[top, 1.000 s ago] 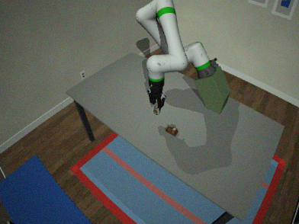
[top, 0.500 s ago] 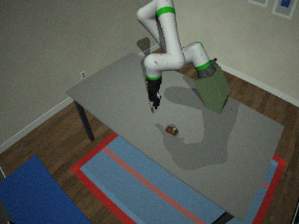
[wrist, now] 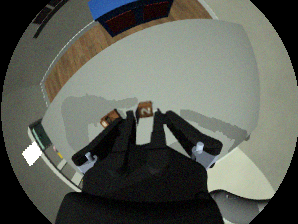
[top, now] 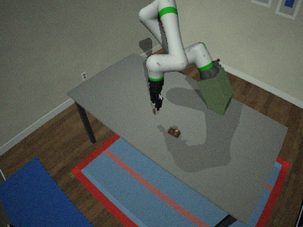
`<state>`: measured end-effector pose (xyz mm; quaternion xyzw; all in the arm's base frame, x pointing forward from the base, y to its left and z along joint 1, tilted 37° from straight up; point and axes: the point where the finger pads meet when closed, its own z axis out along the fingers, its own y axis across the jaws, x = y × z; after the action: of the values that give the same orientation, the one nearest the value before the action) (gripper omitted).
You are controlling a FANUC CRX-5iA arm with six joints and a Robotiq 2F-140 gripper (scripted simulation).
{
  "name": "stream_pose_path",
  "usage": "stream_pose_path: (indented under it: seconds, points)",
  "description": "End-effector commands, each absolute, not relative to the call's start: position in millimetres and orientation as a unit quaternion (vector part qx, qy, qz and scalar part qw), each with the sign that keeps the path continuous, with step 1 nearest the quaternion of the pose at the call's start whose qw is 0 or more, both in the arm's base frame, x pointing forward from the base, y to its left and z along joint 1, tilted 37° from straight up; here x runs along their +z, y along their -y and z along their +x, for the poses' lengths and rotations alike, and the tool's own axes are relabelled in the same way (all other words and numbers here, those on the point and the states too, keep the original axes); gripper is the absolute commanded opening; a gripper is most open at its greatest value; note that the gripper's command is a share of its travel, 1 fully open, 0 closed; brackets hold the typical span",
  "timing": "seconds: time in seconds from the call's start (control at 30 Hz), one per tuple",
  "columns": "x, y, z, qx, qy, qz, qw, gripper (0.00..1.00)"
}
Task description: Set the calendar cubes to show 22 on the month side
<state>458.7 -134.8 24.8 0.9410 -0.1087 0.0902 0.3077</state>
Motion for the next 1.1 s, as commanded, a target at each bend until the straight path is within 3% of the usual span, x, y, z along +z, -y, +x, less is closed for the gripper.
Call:
stream_pose_path:
  seconds: [0.0,1.07]
  points:
    - [21,137,459,0.091,0.109,0.941,0.308,0.17]
    - [-51,191,468,0.091,0.109,0.941,0.308,0.17]
